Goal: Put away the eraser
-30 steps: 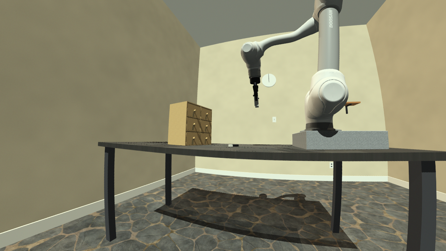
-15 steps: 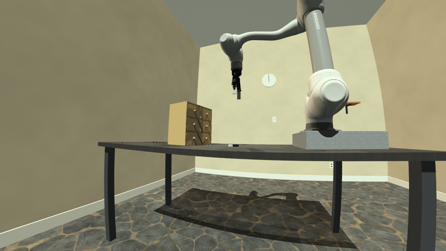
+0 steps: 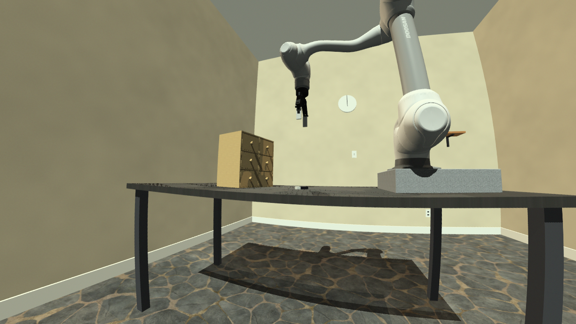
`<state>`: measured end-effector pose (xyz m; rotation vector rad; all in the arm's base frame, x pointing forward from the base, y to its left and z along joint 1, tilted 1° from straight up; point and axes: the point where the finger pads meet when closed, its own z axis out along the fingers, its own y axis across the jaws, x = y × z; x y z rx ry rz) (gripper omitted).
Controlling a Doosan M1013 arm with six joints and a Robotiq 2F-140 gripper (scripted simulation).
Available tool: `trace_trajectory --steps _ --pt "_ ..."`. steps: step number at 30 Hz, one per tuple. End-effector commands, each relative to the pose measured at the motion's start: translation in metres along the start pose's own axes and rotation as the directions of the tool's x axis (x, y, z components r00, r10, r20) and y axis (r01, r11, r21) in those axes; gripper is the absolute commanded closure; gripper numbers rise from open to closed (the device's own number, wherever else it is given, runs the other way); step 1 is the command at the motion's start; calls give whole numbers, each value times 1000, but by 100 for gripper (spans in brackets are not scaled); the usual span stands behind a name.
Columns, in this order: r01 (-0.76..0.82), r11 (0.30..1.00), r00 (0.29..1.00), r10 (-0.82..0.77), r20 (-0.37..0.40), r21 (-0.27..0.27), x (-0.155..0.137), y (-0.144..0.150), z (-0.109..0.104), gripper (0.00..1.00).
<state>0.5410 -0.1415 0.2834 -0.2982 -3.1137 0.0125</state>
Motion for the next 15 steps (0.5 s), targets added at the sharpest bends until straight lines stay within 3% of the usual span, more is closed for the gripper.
trace_trajectory --steps 1,6,15 --pt "6 1000 1000 -6 -3 -6 -1 3 -1 0" --pt "60 998 998 -60 -3 -6 -2 3 1 0" --pt "348 937 937 -348 -1 -6 -3 3 13 0"
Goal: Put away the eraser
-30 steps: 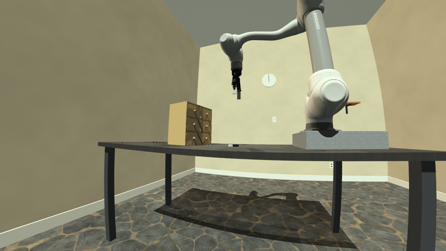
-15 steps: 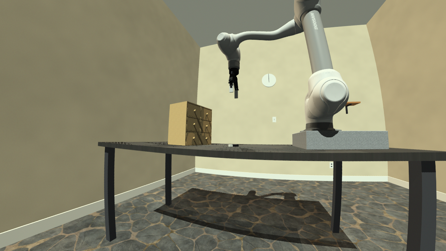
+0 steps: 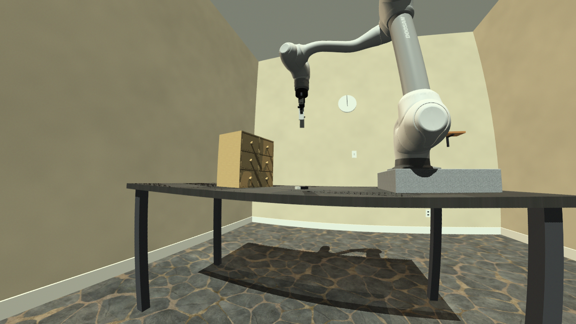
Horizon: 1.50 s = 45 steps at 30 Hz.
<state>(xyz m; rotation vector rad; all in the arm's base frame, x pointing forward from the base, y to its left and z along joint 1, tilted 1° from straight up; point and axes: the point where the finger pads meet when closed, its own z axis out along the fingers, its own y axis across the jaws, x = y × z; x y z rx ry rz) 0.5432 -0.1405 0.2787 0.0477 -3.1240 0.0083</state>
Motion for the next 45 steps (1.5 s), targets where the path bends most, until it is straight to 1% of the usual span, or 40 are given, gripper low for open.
trace_trajectory --steps 1,4,7,10,13,15,16,19,23,26,30,32,33,37,40,45 --pt "199 980 980 -199 2 -5 -2 1 11 0" --pt "401 916 916 -401 2 -4 -3 1 21 0" --pt "547 837 837 -547 1 -1 -3 1 32 0" --pt "677 736 736 -677 -2 2 -4 1 44 0" --pt "790 614 614 -790 -7 3 -5 0 56 0" --pt "790 614 614 -790 -7 3 -5 0 56 0" --pt "866 500 500 -866 -10 2 -5 0 61 0" --pt "934 356 356 -934 -15 3 -5 0 73 0" --pt "990 143 142 -990 -21 0 -5 1 88 0" --pt "1000 -23 -23 -999 -26 -4 -4 1 97 0" --pt "970 -241 -241 -970 -29 -10 -4 1 106 0" --pt "970 -241 -241 -970 -29 -10 -4 1 106 0" --pt "928 -371 -371 -928 -29 -14 -4 1 107 0" --pt "829 -559 -560 -828 -27 -19 -4 1 112 0" --pt "726 -688 -688 -725 -23 -20 -4 1 113 0" --pt "510 -860 -860 -510 -9 -11 -4 1 113 0"
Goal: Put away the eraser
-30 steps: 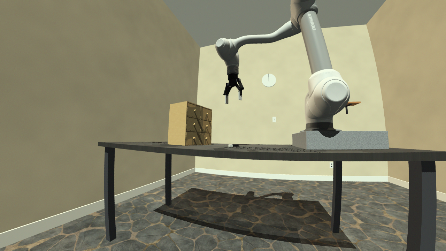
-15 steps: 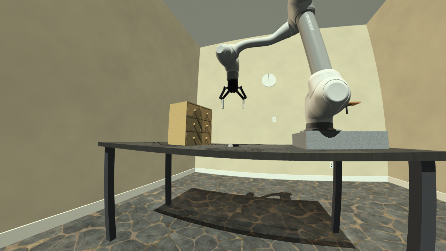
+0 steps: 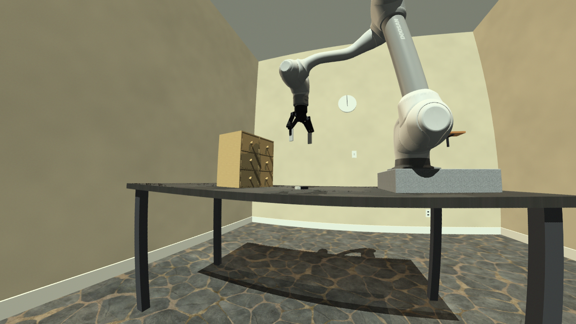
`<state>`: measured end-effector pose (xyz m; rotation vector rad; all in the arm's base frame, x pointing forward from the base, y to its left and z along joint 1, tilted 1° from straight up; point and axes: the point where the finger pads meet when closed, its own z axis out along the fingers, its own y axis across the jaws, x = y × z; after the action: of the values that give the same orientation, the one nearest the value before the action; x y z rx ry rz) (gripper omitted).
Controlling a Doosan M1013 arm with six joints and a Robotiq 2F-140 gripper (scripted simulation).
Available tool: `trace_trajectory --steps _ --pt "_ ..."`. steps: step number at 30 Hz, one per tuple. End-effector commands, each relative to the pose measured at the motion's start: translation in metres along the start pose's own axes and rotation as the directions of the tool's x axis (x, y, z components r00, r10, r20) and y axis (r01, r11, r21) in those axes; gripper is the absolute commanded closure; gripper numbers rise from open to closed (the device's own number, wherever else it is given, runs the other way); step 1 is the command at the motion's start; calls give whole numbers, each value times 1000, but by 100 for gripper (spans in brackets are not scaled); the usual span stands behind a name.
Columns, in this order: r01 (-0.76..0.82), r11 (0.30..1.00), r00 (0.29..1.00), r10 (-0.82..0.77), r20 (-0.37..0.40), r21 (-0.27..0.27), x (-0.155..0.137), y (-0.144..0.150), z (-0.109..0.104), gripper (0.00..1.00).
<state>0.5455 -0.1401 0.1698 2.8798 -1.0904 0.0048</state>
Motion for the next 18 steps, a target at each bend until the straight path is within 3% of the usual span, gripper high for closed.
trace_trajectory --steps 1,6,10,18 --pt "271 962 962 -272 15 44 -1 0 4 0" --pt "337 940 941 -337 3 55 0 -1 6 0" --pt "337 940 941 -334 -48 55 4 -2 10 0" --pt "337 940 908 -308 -285 55 23 -10 30 0"
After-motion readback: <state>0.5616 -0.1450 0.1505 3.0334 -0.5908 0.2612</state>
